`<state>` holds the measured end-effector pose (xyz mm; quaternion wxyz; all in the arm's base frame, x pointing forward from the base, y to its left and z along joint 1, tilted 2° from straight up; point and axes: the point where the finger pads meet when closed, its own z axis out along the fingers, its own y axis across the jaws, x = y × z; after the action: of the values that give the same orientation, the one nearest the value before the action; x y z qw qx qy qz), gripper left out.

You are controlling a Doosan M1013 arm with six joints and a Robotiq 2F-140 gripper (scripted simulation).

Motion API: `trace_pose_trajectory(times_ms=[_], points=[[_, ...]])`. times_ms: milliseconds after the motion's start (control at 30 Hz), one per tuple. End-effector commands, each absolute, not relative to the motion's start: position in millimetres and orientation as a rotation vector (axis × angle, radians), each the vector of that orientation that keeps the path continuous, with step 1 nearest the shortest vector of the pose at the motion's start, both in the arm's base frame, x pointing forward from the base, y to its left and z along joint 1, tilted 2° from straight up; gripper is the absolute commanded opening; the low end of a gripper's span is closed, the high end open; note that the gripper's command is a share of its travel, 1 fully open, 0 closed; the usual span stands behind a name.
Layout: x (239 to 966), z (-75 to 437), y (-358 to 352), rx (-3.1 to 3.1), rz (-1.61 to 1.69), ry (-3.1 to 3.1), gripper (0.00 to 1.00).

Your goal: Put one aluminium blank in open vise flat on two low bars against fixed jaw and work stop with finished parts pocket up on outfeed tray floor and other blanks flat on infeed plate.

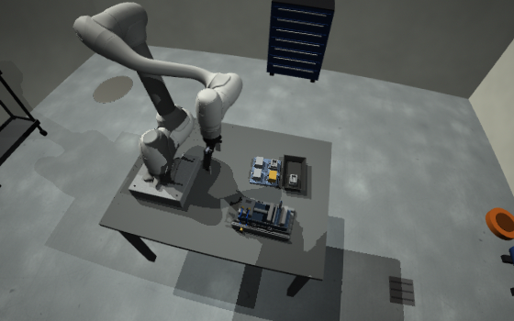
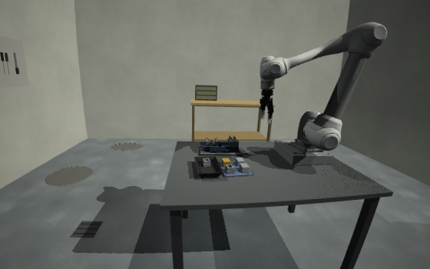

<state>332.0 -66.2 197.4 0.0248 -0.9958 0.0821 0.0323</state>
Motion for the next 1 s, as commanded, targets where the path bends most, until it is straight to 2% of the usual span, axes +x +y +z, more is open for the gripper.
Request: trace_pose_trajectory(times_ms=[0, 400, 800, 967], points=[[365.9, 188.5, -43.8, -3.082, 0.127, 0.176, 1.0], [463.4, 167.9, 20.0, -3.097, 0.075, 0.229, 1.0], [531.4, 141.0, 97.3, -3.097, 0.03, 0.272, 1.0], [536.5, 138.3, 104.8, -3.096, 0.027, 0.275, 1.0]])
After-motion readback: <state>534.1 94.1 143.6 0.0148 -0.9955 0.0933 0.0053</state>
